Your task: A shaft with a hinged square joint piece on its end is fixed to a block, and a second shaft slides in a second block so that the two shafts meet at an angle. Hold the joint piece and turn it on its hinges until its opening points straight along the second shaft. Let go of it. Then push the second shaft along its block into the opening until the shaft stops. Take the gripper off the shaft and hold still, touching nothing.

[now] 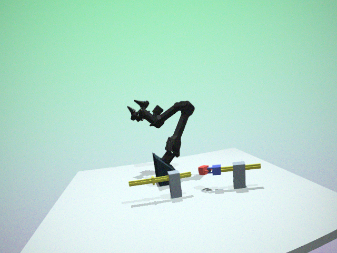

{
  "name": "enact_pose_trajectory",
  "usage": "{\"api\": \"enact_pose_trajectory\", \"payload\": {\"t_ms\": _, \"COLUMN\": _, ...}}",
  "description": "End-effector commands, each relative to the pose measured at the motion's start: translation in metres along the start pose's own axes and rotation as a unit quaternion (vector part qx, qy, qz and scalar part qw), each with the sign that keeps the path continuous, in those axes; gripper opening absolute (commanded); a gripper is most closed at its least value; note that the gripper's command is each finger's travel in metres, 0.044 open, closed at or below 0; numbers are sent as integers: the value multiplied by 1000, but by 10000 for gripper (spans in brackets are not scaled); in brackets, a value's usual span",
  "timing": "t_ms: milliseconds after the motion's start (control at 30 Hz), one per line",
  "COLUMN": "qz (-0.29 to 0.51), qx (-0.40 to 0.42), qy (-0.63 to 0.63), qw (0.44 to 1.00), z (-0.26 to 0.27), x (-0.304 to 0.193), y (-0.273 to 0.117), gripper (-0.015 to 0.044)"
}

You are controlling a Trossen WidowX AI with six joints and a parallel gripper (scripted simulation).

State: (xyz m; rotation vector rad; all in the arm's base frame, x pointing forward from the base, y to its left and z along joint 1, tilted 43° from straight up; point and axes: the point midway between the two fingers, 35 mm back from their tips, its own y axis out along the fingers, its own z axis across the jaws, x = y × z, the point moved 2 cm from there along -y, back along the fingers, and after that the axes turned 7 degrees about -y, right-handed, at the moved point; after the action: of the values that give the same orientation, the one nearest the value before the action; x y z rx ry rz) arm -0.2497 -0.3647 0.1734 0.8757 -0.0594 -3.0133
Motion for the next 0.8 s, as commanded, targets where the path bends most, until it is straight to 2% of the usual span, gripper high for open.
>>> {"api": "enact_pose_trajectory", "payload": {"t_ms": 0, "qz": 0, "qx": 0, "qy": 0, "qw": 1000, "z": 0, "x": 0, "y": 0, "gripper": 426}}
{"api": "enact_pose_trajectory", "payload": {"t_ms": 133, "qz": 6, "qx": -13, "qy": -9, "qw": 1000, "z": -6, "x": -7, "y": 6, "gripper": 440}}
{"api": "enact_pose_trajectory", "payload": {"t_ms": 467, "qz": 53, "qx": -97, "qy": -77, "qw": 991, "z": -48, "x": -59, "y": 36, "gripper": 440}}
{"api": "enact_pose_trajectory", "payload": {"t_ms": 767, "qz": 105, "qx": -159, "qy": -141, "qw": 972, "z": -84, "x": -106, "y": 48, "gripper": 440}}
